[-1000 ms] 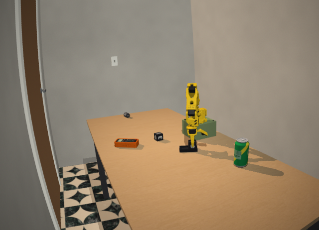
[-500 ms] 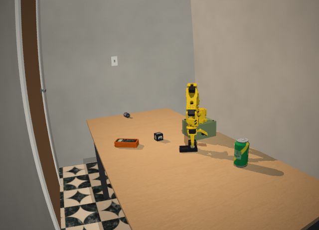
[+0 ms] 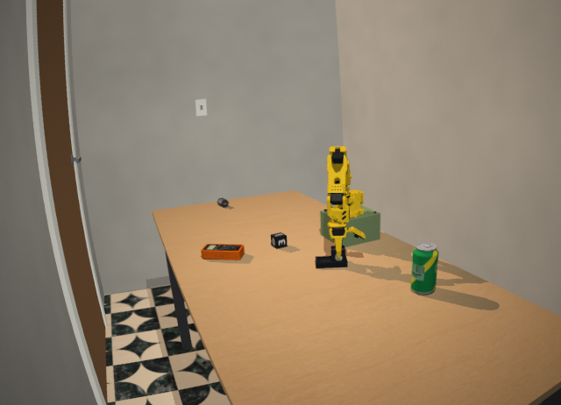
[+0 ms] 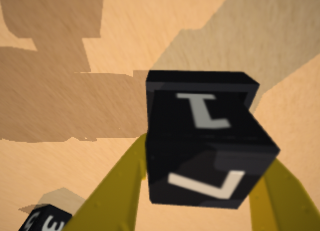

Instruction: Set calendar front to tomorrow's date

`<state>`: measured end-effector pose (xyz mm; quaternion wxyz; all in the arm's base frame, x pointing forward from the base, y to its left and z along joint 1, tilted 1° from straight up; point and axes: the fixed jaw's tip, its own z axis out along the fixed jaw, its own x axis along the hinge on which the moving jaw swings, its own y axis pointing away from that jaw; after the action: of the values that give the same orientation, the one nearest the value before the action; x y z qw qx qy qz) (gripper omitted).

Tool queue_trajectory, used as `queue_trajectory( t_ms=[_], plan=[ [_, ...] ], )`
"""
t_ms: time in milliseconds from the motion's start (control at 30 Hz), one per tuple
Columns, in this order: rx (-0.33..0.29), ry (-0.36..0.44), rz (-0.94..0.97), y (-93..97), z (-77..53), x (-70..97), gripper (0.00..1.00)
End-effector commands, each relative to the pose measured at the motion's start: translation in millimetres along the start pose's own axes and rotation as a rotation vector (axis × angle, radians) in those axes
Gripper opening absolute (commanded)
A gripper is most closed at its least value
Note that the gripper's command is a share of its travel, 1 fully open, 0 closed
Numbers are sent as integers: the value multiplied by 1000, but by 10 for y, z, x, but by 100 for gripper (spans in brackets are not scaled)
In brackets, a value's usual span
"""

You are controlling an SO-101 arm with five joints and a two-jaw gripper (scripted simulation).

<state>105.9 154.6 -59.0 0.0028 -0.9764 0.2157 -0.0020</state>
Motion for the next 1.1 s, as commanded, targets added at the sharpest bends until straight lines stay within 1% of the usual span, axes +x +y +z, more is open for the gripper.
queue_trajectory(
  t_ms=[0, 1067],
  plan=[
    [-8, -3, -11, 7, -6, -20, 0],
    [-8, -3, -11, -37, -65, -13, 0]
  ],
)
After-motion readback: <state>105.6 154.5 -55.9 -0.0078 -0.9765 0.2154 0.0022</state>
